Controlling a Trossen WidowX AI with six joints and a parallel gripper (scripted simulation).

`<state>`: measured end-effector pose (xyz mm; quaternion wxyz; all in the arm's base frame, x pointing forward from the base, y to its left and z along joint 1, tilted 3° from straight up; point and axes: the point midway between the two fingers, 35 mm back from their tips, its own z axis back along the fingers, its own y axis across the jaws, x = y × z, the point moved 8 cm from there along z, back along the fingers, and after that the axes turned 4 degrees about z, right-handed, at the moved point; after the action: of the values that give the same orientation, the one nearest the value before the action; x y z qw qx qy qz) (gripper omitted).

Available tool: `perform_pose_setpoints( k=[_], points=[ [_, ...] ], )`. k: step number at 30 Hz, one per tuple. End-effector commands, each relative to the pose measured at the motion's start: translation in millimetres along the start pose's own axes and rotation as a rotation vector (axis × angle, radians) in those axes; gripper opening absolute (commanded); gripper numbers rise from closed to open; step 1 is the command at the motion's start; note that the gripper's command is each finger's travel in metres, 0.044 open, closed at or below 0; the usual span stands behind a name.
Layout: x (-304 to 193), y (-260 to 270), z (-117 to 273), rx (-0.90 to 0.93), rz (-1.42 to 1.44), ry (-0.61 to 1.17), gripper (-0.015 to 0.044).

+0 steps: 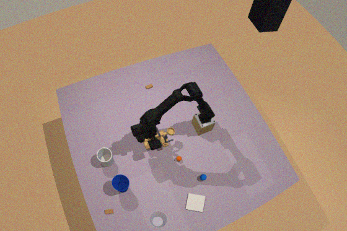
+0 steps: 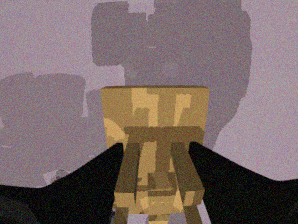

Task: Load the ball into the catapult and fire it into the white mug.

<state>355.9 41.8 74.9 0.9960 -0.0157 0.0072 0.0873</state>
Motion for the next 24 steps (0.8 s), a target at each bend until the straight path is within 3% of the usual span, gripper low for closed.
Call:
perform_pose_setpoints(
  k=[1,24],
  points=[
    [0.8,-0.1,0.9,0.000,-0.002,0.000,0.0000],
    [0.6,-0.2,-36.6,0.001,-0.001,0.002,0.0000]
  ],
)
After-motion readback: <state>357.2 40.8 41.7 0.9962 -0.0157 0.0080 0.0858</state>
